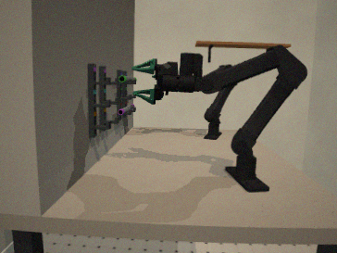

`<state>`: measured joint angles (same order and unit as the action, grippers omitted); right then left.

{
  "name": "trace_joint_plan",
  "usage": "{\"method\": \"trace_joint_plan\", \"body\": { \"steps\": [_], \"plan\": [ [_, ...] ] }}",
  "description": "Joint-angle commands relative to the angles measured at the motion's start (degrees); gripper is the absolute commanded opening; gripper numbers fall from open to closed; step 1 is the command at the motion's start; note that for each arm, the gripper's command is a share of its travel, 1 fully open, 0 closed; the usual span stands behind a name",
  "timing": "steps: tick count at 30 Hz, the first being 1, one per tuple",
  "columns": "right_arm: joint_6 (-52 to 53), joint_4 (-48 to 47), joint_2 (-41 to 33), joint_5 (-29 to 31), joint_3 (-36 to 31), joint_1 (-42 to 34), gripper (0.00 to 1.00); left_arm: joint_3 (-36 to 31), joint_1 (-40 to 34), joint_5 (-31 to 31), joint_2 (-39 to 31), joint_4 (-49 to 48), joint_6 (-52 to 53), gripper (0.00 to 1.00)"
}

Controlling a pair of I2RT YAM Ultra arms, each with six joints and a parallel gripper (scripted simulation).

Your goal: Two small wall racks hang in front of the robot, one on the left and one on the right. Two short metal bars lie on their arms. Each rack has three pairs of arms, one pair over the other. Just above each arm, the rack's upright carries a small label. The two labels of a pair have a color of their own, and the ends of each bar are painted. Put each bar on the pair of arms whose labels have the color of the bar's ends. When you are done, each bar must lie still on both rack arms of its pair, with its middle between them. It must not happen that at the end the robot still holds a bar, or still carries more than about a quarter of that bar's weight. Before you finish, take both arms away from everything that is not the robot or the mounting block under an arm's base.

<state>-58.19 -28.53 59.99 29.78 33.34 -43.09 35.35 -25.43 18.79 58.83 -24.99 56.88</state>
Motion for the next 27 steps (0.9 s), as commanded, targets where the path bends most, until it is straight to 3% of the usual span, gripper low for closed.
{"method": "trace_joint_plan", "body": {
  "steps": [1, 27],
  "plan": [
    [-3.62, -3.10, 0.93, 1.82, -0.45, -1.83, 1.00, -1.10, -1.32, 1.30, 1.04, -2.11, 3.52, 1.00],
    [-21.03, -11.24, 10.11, 8.60, -1.17, -12.58, 1.00, -5.14, -8.74, 6.66, 5.99, -10.29, 21.42, 1.00]
  ]
}}
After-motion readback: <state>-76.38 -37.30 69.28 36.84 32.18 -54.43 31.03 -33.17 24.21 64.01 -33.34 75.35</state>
